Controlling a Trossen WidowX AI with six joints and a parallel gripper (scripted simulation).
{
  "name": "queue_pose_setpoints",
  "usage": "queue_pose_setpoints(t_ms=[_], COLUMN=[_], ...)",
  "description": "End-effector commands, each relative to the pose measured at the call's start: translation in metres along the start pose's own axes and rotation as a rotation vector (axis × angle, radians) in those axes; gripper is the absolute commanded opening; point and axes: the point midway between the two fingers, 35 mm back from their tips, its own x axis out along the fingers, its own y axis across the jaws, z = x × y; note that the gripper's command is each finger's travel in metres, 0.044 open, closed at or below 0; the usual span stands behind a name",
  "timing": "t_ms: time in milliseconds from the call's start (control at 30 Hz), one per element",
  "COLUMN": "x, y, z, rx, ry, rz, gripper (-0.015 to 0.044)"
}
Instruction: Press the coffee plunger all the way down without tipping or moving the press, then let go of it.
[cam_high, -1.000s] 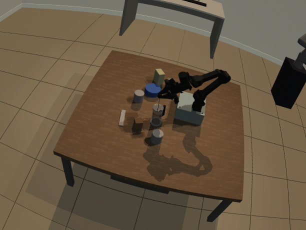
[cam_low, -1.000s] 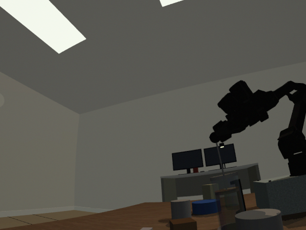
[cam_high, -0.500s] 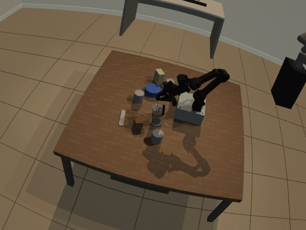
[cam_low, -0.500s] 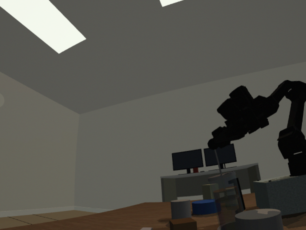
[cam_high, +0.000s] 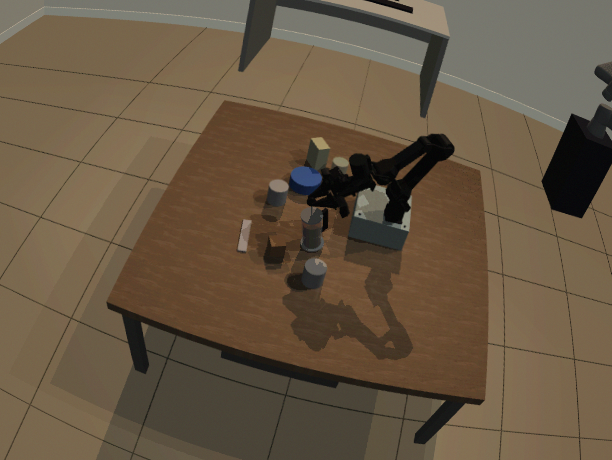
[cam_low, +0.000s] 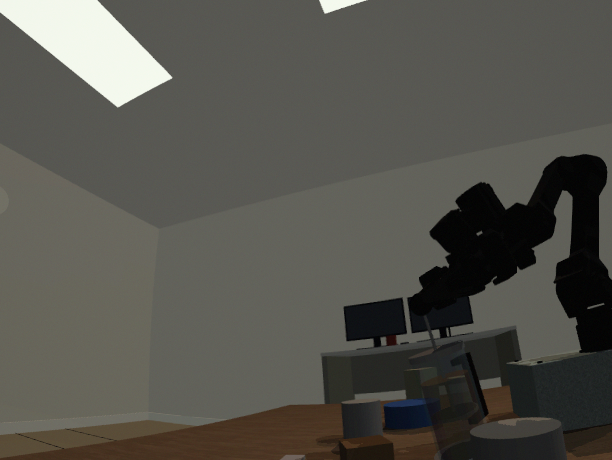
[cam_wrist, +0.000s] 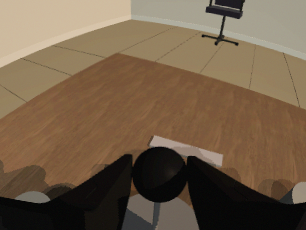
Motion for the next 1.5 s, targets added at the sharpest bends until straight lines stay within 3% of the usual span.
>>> queue_pose_setpoints(t_ms=[0, 1467], x=[0.007, 0.025], y=[0.000, 0.000], z=[-0.032, -0.020], rx=[-0.005, -0.005], ry=[0.096, 0.094], rz=[-0.001, -0.001], gripper=[0.0120, 0.0120])
